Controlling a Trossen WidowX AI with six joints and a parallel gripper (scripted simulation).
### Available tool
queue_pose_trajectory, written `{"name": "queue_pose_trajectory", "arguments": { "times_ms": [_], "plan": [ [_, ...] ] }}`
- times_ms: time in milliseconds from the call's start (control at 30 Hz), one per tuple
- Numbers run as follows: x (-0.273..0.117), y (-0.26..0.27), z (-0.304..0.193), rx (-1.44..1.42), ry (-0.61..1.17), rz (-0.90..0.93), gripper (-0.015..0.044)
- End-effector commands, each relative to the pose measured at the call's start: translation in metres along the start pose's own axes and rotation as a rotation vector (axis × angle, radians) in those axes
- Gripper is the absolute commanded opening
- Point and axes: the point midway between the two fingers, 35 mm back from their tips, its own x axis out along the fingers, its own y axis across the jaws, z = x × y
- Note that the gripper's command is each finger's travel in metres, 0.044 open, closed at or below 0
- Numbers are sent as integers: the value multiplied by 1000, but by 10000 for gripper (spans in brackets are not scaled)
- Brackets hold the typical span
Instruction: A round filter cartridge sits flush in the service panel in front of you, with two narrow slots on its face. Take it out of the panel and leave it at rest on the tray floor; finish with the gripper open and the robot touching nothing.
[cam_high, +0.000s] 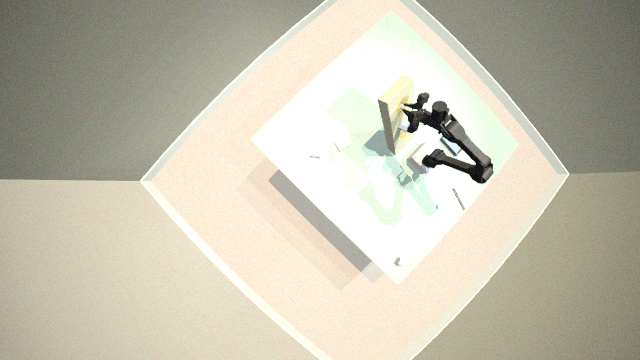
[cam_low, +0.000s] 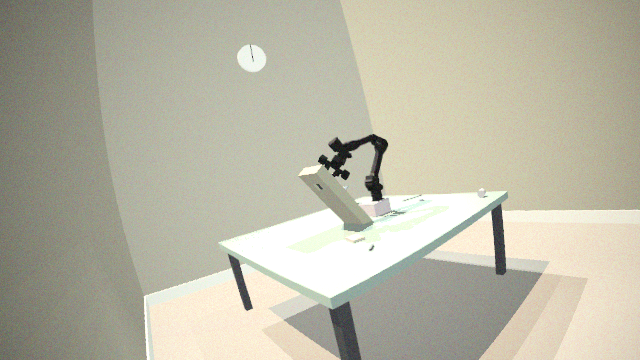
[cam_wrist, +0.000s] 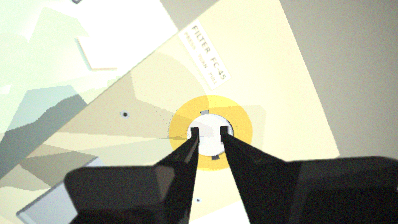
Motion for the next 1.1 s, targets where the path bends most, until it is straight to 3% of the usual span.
{"name": "queue_pose_trajectory", "arguments": {
  "times_ms": [0,1067],
  "plan": [
    [0,-1,0,0,3,-2,112],
    [14,0,0,0,2,-2,112]
  ]
}}
